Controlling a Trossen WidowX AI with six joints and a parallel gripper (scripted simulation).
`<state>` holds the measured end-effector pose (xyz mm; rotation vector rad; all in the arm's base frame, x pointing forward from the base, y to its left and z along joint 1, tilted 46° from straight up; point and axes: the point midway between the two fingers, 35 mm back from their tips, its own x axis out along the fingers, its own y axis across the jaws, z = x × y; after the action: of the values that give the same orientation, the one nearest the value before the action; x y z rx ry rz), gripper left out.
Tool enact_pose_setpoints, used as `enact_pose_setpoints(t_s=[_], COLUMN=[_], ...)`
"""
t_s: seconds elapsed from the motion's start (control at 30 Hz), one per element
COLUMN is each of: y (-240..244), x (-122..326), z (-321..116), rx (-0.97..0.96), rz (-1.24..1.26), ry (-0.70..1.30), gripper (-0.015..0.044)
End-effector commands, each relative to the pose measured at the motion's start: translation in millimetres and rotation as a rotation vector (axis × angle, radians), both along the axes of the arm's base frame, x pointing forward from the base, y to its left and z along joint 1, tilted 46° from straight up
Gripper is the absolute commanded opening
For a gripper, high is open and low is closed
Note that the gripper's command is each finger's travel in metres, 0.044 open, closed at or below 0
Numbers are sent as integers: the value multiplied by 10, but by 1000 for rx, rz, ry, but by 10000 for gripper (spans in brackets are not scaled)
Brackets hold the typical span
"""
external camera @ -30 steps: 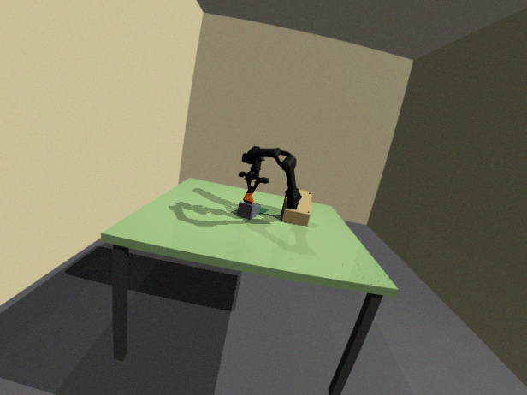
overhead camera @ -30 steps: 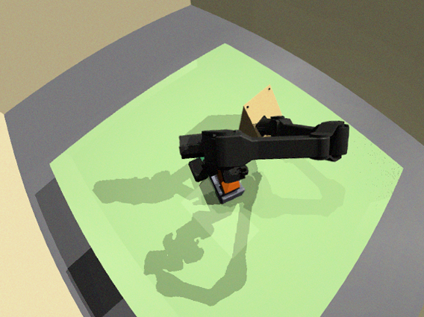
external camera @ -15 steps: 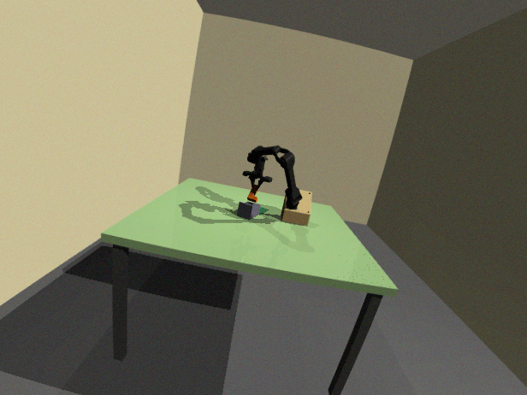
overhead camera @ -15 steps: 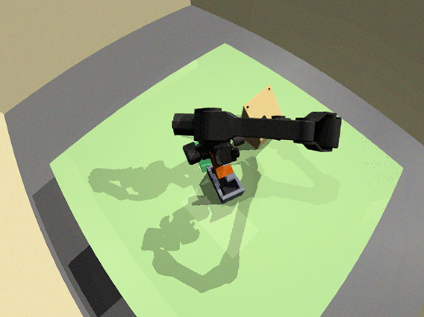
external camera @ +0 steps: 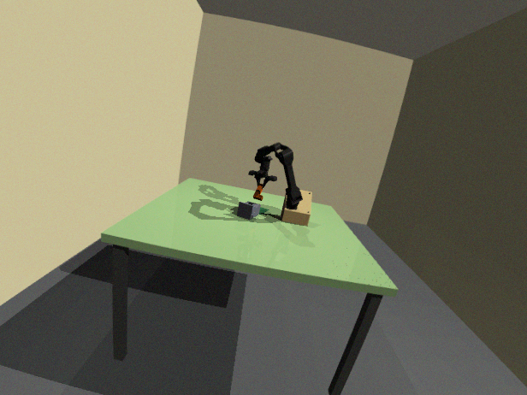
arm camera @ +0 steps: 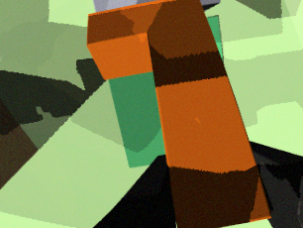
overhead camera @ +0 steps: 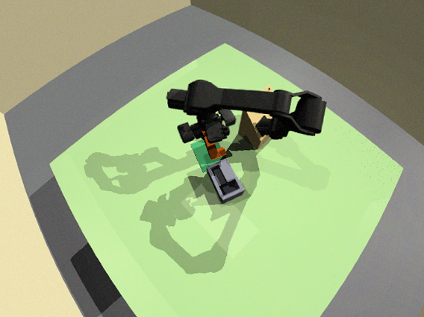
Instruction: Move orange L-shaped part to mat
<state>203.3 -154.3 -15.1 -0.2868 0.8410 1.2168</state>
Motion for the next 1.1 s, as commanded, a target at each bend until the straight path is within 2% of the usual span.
enact_pose_setpoints(t_s=[0.0, 0.3, 1.07], y=[-118, -173, 81], x=[-113, -174, -137], z=[-144, -230, -482], rx=[-3, -3, -2], rz=[6, 6, 6], ry=[1, 1, 0], gripper=[0, 0, 0])
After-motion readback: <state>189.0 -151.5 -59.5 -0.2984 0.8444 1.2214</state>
